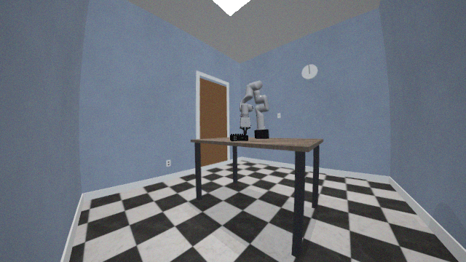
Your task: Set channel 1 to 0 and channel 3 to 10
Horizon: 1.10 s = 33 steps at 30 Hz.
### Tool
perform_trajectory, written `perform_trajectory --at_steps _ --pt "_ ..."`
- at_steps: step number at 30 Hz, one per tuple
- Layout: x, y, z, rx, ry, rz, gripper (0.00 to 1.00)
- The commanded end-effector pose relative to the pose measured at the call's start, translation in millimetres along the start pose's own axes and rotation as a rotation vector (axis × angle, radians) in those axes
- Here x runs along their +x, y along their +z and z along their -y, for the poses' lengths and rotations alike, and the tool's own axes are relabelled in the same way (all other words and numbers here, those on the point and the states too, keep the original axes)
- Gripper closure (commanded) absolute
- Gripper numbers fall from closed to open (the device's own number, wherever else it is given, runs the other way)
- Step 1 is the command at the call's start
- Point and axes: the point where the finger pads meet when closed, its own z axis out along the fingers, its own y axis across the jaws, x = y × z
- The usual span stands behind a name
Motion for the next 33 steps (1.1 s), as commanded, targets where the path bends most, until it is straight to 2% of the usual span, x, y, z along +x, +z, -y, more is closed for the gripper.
perform_trajectory --at_steps 1,33 --pt "-0.9 -1.1 1.0 0.002 0.000 0.003 1.00" --pt "9.2 -1.1 1.0 0.002 0.000 0.003 1.00"
